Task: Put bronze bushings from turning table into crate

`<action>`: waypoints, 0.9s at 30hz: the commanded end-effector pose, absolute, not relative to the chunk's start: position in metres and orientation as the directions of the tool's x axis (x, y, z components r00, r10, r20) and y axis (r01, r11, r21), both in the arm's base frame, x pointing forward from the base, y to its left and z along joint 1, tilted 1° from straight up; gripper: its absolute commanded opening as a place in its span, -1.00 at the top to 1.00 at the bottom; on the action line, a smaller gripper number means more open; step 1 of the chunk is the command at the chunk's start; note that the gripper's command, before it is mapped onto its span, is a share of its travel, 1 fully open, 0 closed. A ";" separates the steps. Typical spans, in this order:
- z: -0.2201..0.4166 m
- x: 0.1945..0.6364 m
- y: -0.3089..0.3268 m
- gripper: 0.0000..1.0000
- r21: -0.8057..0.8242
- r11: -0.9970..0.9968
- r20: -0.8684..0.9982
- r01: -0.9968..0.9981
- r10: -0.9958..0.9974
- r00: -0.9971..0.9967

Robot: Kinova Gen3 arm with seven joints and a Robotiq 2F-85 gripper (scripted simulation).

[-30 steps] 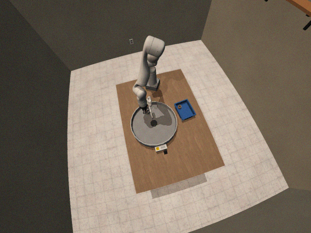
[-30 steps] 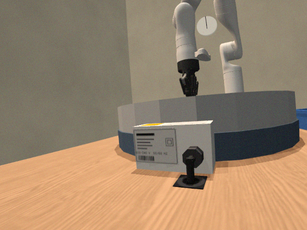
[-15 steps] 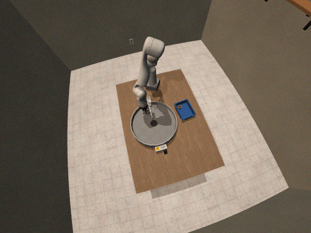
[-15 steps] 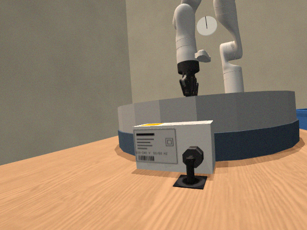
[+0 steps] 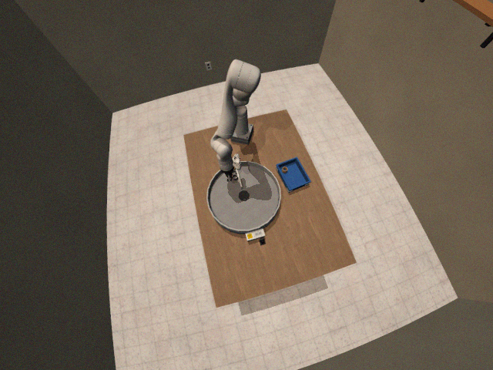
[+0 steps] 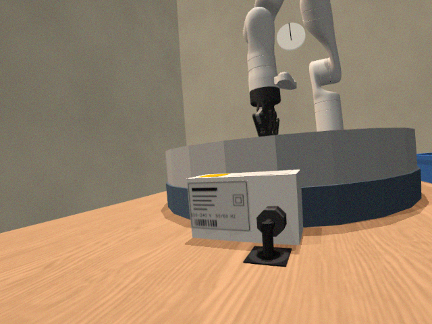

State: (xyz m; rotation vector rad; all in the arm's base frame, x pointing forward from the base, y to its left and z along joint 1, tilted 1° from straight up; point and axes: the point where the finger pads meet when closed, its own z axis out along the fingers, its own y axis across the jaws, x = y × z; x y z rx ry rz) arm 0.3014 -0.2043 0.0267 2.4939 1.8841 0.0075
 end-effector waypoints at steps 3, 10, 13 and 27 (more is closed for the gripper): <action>0.023 0.301 -0.205 0.72 0.014 -0.275 -0.005 0.961 0.961 0.275; 0.023 0.301 -0.205 0.72 0.014 -0.275 -0.005 0.961 0.961 0.275; 0.023 0.301 -0.205 0.72 0.014 -0.275 -0.005 0.961 0.961 0.275; 0.023 0.301 -0.205 1.00 0.014 -0.275 -0.005 0.961 0.961 0.275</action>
